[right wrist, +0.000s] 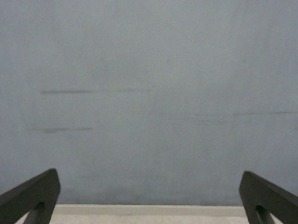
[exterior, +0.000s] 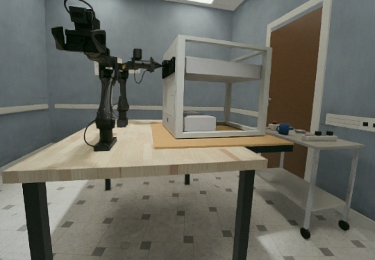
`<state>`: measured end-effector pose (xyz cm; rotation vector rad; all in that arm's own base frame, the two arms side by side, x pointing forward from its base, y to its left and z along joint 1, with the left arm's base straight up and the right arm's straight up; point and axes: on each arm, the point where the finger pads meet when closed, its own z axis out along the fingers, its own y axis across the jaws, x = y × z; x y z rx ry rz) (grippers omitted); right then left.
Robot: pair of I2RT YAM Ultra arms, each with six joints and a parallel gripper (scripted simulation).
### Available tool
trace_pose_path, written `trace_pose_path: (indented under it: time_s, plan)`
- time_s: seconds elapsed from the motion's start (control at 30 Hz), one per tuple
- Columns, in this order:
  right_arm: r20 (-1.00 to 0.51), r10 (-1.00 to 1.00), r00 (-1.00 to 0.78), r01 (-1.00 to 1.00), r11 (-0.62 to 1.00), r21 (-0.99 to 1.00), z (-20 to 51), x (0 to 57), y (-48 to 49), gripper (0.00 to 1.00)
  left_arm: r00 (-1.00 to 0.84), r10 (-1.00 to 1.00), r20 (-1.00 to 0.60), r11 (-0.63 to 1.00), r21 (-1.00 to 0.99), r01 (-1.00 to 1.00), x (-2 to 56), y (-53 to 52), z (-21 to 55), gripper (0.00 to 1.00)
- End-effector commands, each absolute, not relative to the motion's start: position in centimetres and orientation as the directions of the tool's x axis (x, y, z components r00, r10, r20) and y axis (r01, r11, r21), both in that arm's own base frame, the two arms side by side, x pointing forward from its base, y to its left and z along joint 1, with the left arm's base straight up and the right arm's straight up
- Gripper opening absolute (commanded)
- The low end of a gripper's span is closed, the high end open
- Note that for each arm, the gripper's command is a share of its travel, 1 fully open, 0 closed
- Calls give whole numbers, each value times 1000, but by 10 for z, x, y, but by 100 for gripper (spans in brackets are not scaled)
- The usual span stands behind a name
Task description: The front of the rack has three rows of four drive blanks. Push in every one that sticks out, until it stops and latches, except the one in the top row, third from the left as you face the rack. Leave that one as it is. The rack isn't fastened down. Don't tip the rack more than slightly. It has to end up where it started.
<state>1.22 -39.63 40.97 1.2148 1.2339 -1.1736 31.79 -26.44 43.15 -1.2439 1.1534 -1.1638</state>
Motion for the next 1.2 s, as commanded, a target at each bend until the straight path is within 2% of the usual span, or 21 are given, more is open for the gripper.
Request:
trace_pose_path:
  time_s: [0.0, 1.17]
  plan:
    - [-1000, 0, 0, 1000, 20, 0, 416, 9, -398, 100, 73, -997, 18, -17, -1000, 8, 320, -260, 444, 0]
    - [-1000, 0, 0, 1000, 20, 0, 416, 9, -398, 100, 73, -997, 11, -11, -1000, 6, 328, -261, 441, 0]
